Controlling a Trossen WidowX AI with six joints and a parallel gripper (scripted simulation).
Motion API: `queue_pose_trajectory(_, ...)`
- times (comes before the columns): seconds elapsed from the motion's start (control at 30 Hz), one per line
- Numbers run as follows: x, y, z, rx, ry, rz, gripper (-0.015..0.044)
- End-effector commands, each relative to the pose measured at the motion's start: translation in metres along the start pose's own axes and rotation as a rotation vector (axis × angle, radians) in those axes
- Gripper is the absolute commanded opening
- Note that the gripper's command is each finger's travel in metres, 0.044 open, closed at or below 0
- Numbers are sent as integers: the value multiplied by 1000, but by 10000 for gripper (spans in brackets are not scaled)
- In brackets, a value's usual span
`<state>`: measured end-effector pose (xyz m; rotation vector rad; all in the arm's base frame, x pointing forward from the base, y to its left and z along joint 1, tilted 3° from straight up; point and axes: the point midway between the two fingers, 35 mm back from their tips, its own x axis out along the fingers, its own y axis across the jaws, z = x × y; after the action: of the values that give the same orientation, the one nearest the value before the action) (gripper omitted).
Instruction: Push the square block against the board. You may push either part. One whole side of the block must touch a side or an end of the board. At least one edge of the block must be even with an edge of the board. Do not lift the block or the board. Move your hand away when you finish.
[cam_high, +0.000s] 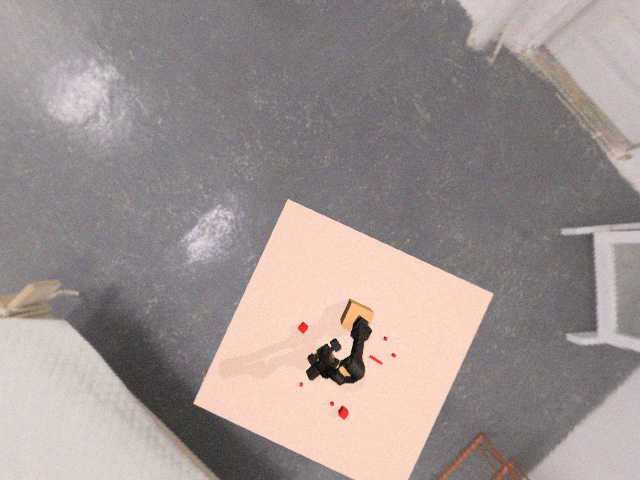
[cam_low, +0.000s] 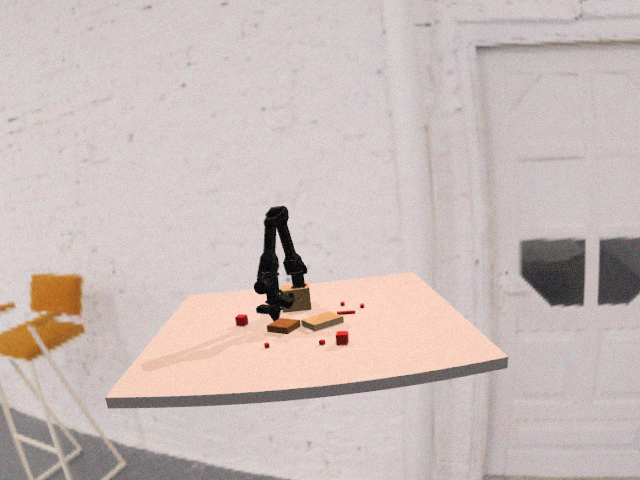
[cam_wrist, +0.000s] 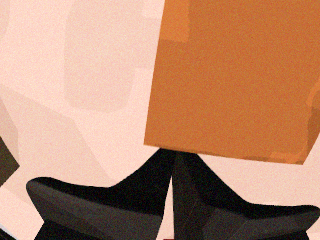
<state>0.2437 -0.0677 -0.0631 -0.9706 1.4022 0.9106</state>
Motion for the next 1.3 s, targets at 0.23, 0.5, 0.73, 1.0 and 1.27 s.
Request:
queue_pose_trajectory(0.23,1,-1,20,1,-6,6,0)
queue_pose_trajectory(0.5,1,-2,33,1,-7,6,0)
queue_pose_trajectory(0.73,1,-4,44,1,-7,6,0)
queue_pose_trajectory(1.0,1,-6,57,1,-8,6,0)
queue_pose_trajectory(1.27,0,-9,70,1,-9,5,0)
